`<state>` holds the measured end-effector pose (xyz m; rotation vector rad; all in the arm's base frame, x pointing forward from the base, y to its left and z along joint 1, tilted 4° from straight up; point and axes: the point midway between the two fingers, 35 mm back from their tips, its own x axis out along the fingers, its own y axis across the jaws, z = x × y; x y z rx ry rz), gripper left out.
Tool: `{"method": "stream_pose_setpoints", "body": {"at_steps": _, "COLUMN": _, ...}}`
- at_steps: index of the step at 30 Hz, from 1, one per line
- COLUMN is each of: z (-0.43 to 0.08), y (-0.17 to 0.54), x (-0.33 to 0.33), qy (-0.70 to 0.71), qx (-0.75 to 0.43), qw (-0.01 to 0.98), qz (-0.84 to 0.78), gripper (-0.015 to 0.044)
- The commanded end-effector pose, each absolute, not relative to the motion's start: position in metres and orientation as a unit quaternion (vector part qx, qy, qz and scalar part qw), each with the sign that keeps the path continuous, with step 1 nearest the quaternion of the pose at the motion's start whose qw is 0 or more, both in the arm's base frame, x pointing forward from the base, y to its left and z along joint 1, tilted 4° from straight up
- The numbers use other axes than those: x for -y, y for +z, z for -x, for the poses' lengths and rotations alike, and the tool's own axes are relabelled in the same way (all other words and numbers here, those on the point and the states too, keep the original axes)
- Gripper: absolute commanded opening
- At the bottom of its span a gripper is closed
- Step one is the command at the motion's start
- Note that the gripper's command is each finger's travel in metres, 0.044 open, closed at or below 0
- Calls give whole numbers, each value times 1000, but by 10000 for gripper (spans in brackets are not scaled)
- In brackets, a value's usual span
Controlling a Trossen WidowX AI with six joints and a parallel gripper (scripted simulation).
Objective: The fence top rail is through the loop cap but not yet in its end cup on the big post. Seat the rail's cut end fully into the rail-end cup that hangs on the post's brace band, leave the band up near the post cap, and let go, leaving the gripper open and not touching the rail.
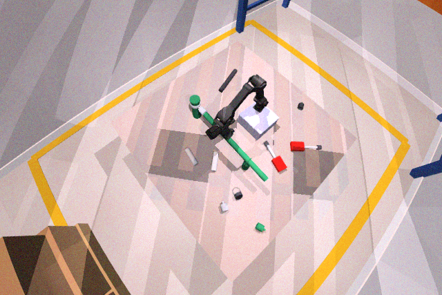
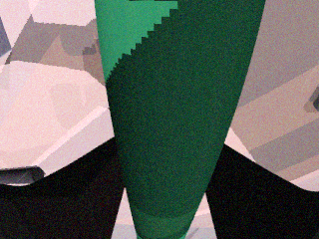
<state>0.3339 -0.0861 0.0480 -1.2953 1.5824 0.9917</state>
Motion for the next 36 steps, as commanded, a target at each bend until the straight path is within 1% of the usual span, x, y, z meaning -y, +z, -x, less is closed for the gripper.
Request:
{"method": "stream_pose_setpoints", "body": {"at_steps": 1, "z": -334, "y": 48, "x": 86, "qy": 396, "qx": -632, "qw": 421, "qz": 517, "gripper": 0}}
{"method": "stream_pose_setpoints", "body": {"at_steps": 36, "z": -333, "y": 47, "x": 90, "qy": 397, "qx": -631, "qw": 422, "qz": 516, "gripper": 0}}
